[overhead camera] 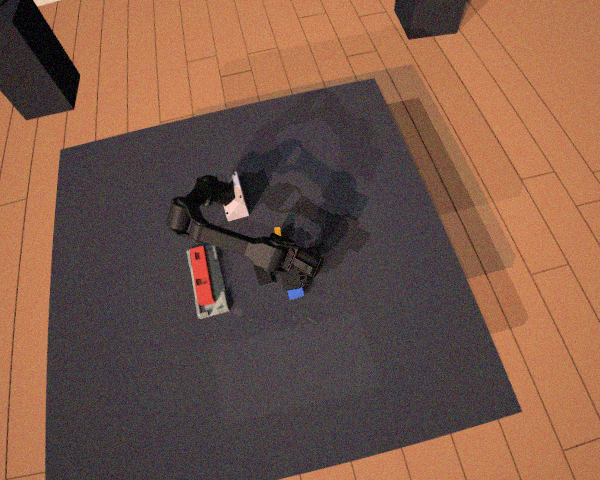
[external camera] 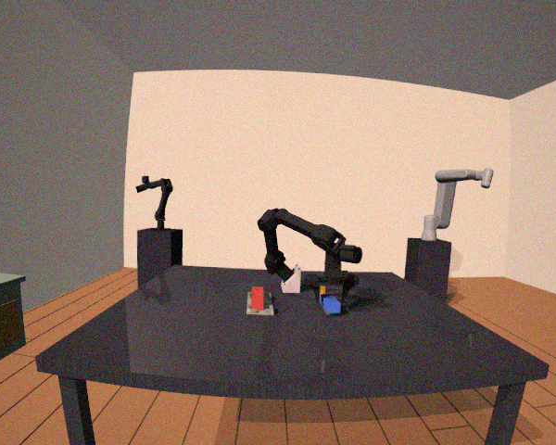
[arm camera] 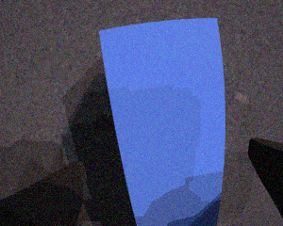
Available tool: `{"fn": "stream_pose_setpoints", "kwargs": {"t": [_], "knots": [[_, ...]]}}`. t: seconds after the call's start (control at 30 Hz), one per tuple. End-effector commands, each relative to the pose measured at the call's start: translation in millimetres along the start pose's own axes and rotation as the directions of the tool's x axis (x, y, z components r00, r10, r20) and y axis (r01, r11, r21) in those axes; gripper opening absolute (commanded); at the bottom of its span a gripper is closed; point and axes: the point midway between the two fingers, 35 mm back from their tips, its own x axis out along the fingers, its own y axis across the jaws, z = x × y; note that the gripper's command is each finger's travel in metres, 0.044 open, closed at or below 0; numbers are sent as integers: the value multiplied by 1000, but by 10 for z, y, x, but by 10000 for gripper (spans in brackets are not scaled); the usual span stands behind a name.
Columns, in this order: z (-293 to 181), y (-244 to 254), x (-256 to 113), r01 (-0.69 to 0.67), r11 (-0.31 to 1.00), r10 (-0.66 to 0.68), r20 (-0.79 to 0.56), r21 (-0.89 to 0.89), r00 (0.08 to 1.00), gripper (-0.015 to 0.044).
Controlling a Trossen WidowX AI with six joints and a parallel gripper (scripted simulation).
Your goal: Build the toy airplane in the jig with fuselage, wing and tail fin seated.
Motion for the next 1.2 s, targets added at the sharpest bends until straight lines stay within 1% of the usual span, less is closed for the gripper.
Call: {"fn": "stream_pose_setpoints", "kwargs": {"t": [0.0,0.13,0.47,0.7,0.87,1.17], "knots": [[-17,-12,87,8,1000,-8,1,-7,1000,440],[-19,-14,127,9,1000,-9,0,-7,1000,440],[-19,-14,127,9,1000,-9,0,-7,1000,177],[-19,-14,127,9,1000,-9,0,-7,1000,131],[-24,-11,45,-9,1000,9,9,2,1000,0],[-1,11,-192,-25,1000,25,14,6,1000,0]]}}
